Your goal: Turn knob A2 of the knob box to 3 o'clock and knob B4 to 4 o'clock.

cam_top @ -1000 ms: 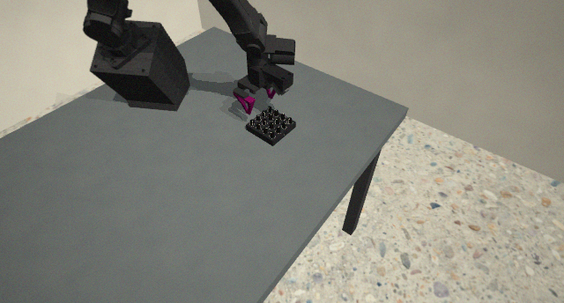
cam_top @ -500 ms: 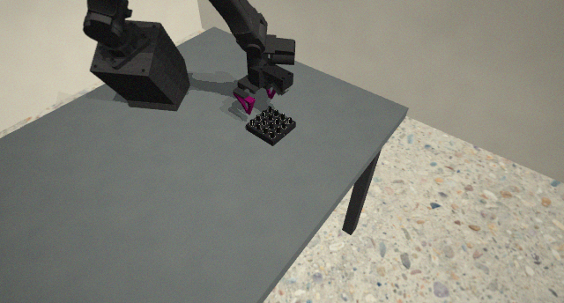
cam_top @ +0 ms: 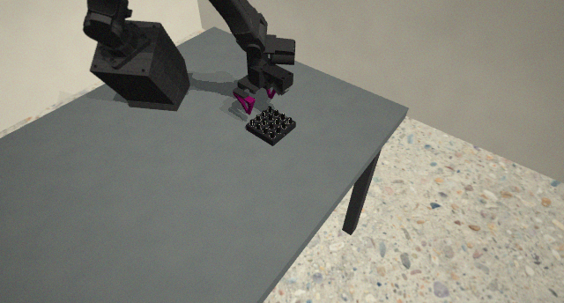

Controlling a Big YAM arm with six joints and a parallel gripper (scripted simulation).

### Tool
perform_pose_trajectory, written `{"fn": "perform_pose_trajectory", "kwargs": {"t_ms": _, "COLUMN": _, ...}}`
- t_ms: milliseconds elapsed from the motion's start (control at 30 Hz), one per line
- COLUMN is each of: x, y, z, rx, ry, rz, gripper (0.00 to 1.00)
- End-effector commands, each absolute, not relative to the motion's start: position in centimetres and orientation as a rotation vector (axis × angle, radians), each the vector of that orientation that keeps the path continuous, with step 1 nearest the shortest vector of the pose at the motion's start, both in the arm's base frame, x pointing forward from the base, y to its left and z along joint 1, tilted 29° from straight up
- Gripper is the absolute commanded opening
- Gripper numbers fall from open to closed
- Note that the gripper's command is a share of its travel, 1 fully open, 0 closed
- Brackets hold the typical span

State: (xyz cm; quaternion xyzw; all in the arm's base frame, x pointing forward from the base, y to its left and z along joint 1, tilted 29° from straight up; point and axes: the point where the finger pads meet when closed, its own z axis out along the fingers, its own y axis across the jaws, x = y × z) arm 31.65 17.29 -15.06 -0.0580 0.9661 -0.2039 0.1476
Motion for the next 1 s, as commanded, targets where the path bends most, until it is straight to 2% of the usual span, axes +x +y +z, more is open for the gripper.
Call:
{"fn": "perform_pose_trajectory", "kwargs": {"t_ms": 0, "x": 31.9, "y": 18.4, "z": -14.4, "rx": -0.16, "ry": 2.754, "rz": -0.545, "gripper": 1.0}}
{"fn": "perform_pose_trajectory", "kwargs": {"t_ms": 667, "x": 31.9, "y": 18.4, "z": -14.4, "rx": -0.161, "ry": 2.754, "rz": -0.545, "gripper": 1.0}}
{"fn": "perform_pose_trajectory", "kwargs": {"t_ms": 967, "x": 33.6, "y": 18.7, "z": -13.8, "rx": -0.332, "ry": 2.761, "rz": -0.584, "gripper": 1.0}}
